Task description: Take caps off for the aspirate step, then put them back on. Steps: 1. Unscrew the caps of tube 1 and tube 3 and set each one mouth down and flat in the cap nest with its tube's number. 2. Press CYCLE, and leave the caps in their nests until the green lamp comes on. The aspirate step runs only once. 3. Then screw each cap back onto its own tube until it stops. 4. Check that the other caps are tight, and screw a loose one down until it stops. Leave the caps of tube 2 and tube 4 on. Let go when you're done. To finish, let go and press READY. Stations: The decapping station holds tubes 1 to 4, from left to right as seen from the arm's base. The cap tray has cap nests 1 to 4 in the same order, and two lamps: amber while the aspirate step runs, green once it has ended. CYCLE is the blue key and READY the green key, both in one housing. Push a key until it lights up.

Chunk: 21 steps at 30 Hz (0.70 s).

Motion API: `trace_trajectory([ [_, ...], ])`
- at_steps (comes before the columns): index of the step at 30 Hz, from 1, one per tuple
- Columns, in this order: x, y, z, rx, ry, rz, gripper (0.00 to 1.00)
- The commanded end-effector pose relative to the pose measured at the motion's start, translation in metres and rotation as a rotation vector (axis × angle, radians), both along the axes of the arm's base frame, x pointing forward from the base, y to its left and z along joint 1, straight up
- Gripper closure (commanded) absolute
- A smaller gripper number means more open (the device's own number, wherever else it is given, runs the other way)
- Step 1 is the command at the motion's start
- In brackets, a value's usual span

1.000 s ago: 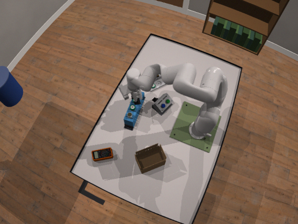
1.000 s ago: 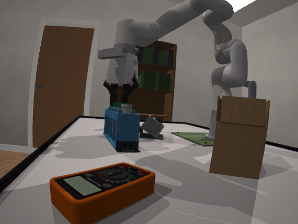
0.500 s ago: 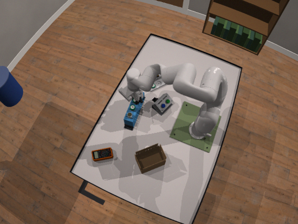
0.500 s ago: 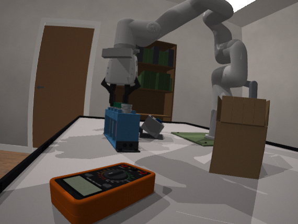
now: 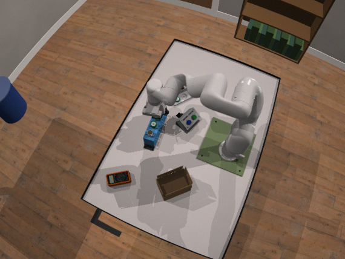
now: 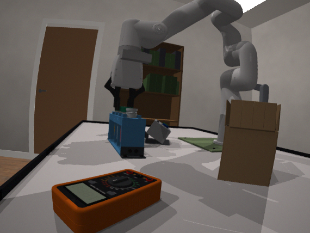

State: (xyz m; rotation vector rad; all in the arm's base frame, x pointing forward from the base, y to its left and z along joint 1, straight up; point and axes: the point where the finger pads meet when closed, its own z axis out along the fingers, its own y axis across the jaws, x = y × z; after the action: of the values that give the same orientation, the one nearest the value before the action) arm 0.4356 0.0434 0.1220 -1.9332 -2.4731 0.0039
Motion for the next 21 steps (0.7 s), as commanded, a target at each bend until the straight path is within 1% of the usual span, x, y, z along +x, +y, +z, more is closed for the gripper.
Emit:
trace_trajectory([
  [1,0.0013,0.0001,0.0017,0.002,-0.004,0.279,1.0],
  [11,0.0013,0.0001,0.0019,0.003,-0.004,0.692,1.0],
  [19,0.0013,0.0001,0.0019,0.003,-0.004,0.692,1.0],
  [20,0.0013,0.0001,0.0019,0.003,-0.004,0.692,0.54],
  [21,0.0013,0.0001,0.0019,0.003,-0.004,0.692,0.54],
])
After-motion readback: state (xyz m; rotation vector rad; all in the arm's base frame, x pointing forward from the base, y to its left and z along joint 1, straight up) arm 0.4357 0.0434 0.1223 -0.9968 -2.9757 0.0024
